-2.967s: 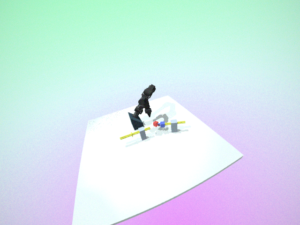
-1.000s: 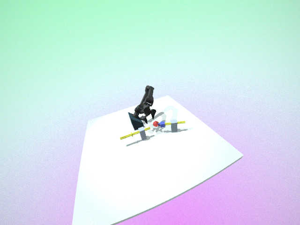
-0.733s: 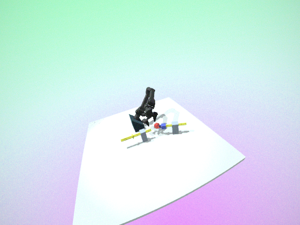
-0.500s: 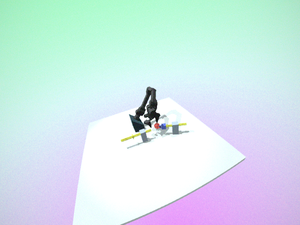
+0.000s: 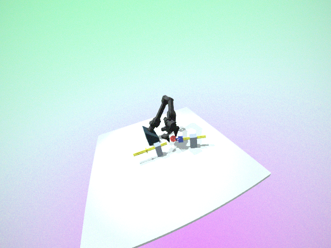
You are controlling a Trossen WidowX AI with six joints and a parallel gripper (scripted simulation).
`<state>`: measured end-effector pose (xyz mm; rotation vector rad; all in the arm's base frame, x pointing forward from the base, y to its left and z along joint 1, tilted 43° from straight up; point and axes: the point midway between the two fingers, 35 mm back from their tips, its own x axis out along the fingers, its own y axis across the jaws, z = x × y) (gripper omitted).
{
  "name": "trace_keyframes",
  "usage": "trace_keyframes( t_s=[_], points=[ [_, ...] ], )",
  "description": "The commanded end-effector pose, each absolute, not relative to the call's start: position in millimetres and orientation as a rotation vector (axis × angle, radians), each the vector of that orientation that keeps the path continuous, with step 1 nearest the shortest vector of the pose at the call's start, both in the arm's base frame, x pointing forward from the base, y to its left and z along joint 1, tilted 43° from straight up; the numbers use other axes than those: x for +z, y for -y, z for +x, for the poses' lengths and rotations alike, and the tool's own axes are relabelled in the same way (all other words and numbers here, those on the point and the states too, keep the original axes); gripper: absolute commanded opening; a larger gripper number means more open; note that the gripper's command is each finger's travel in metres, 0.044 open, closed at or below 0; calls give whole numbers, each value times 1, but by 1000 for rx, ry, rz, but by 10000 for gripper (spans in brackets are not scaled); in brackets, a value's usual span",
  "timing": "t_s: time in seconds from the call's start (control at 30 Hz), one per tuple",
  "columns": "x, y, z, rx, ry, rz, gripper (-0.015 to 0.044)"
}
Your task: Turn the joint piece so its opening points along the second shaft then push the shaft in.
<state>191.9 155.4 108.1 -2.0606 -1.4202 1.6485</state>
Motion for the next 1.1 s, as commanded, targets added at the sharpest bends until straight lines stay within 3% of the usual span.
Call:
trace_keyframes(
  t_s=[0.0,0.37,0.7,1.07],
  points=[
    [102,-161,192,1656,1415,-2055,440],
    [92,-172,191,1654,1416,-2053,440],
    [92,-172,191,1654,1416,-2053,182],
    [92,-172,191,1654,1416,-2053,182]
  ],
)
